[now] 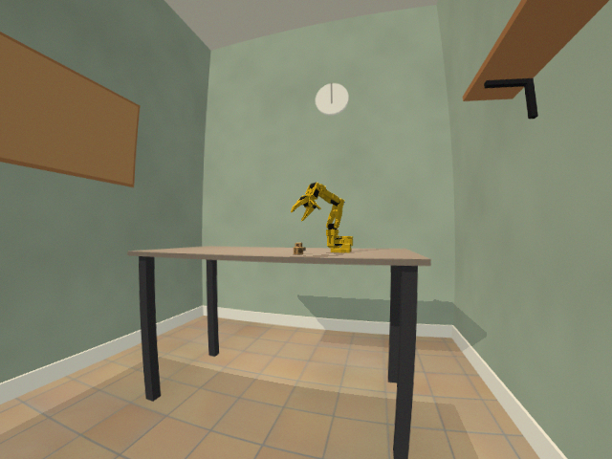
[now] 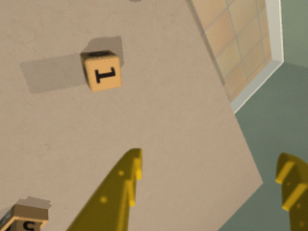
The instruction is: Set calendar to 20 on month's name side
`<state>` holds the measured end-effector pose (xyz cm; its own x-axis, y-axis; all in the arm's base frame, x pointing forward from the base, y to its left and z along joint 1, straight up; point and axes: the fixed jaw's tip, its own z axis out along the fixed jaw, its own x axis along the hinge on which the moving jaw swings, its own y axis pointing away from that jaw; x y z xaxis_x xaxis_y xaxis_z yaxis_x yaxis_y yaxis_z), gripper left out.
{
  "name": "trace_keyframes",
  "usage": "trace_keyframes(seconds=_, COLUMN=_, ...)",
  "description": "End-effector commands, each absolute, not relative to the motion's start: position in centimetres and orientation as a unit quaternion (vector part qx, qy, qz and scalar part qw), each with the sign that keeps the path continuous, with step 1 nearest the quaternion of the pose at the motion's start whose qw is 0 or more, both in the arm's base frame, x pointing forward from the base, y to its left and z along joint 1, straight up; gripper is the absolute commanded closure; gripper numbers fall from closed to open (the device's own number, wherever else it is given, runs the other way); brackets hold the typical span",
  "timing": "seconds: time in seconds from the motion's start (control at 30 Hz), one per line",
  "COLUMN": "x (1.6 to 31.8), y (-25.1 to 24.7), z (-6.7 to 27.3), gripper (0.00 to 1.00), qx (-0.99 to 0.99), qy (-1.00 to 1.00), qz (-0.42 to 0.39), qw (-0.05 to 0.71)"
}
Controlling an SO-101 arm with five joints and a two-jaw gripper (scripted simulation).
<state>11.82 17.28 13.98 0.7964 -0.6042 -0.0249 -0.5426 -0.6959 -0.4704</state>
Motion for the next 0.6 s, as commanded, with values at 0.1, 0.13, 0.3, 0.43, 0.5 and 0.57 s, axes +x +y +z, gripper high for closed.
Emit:
trace_keyframes(seconds=0.1, x=12.2, y=17.3, z=14.7, gripper=0.65, qx=-0.915, qy=0.311, qz=-0.072, qw=0.248)
trace_keyframes(seconds=0.13, x=12.2, y=17.3, z=14.7, gripper=0.65, qx=-0.915, qy=0.311, qz=-0.072, qw=0.247)
trace_keyframes(seconds=0.3, x=12.2, y=17.4, z=13.6, gripper=0.65, qx=-0.922, qy=0.313, qz=-0.064, qw=0.220)
trace_keyframes(seconds=0.43, x=12.3, y=17.5, z=11.8, gripper=0.65, qx=-0.931, qy=0.317, qz=-0.051, qw=0.174)
trace_keyframes(seconds=0.5, x=12.3, y=17.5, z=10.7, gripper=0.65, qx=-0.936, qy=0.318, qz=-0.043, qw=0.146)
trace_keyframes(seconds=0.57, x=12.2, y=17.4, z=10.2, gripper=0.65, qx=-0.938, qy=0.319, qz=-0.038, qw=0.131)
